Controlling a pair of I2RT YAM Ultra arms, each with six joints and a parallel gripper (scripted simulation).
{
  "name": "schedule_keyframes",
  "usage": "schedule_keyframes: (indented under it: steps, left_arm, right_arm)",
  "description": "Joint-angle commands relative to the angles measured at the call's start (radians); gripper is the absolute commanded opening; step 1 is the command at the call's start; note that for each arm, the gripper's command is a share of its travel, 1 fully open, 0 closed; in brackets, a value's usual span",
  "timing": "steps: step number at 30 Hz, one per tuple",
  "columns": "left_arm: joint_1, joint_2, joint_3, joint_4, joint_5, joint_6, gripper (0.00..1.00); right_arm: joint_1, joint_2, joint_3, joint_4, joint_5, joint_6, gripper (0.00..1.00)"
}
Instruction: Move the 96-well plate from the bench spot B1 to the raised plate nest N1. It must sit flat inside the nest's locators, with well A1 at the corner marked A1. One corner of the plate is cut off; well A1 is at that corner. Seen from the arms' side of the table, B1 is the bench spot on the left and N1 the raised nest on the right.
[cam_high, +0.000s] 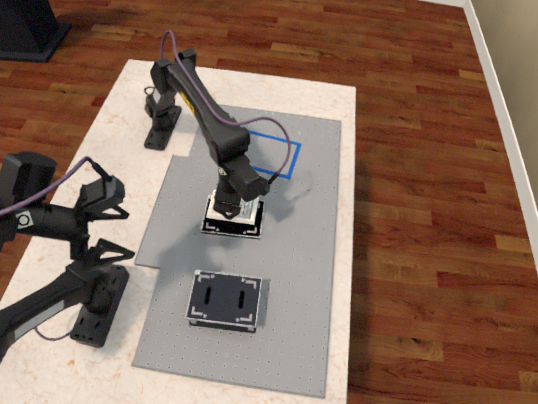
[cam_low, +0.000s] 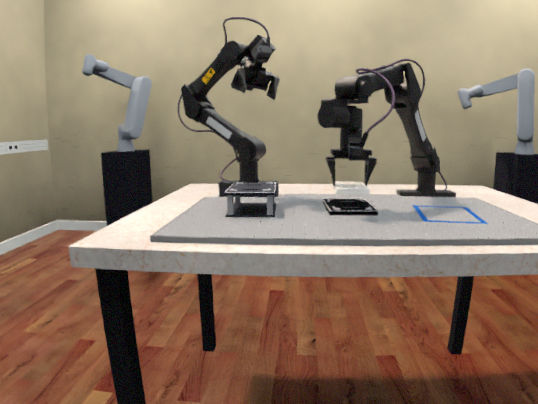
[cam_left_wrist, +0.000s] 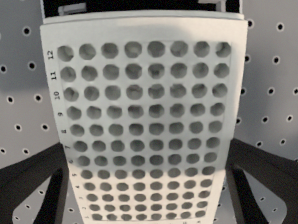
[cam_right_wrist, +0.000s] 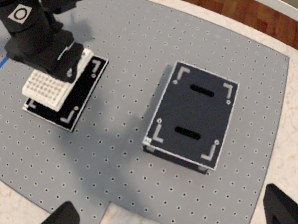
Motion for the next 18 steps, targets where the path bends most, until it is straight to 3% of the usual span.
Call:
schedule_keyframes:
  steps: [1,18]
  left_arm:
    - [-0.011,0.005,0.031,-0.024,-0.014,-0.033,0.79]
    - [-0.02,0.017,-0.012,0.039,-0.016,-0.062,0.79]
  right_arm:
    - [-0.02,-0.016,0.03,0.002,0.018,0.008,1.0]
    - [-0.065,-0.016,0.03,0.002,0.018,0.008,1.0]
